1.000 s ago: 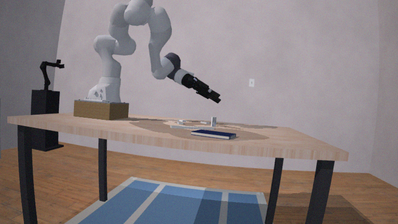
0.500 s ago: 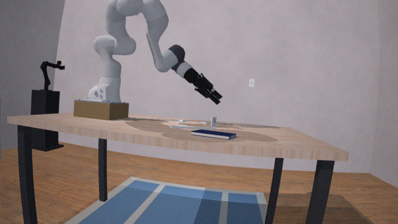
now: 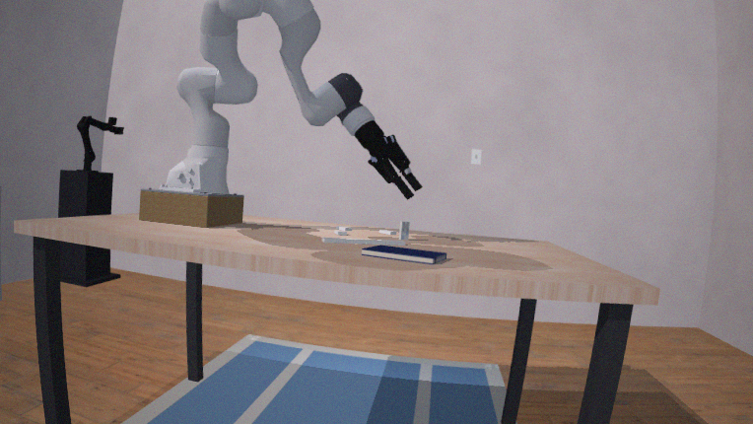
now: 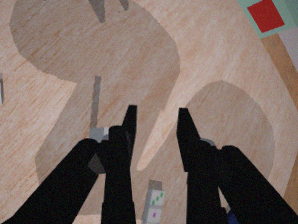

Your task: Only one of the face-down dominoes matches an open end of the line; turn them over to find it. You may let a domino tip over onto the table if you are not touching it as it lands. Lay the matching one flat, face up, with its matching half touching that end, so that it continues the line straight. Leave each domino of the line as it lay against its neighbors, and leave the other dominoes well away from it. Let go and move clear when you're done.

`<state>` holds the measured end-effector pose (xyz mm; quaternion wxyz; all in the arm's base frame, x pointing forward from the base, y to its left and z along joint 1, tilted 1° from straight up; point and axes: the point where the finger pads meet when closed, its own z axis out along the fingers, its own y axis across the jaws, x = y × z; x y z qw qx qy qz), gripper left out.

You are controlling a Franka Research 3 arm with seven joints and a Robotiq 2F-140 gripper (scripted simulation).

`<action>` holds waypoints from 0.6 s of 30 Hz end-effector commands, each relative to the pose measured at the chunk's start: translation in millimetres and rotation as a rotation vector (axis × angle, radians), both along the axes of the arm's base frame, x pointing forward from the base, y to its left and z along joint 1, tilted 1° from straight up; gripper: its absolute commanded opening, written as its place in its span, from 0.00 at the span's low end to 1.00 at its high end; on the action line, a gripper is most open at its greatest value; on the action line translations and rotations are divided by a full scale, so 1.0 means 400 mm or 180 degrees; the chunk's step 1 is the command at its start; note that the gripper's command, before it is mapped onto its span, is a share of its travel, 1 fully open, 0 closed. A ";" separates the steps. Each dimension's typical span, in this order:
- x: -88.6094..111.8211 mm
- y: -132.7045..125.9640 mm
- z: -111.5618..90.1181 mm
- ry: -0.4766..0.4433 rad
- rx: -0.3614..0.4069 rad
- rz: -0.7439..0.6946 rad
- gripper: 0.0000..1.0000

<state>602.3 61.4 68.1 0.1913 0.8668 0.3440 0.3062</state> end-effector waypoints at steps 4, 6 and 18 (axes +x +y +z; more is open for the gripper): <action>-0.016 0.038 -0.011 0.0646 -0.0305 0.0778 0.33; -0.016 0.039 -0.010 0.0729 -0.0323 0.0850 0.33; -0.014 0.032 -0.010 0.1146 -0.0423 0.1241 0.33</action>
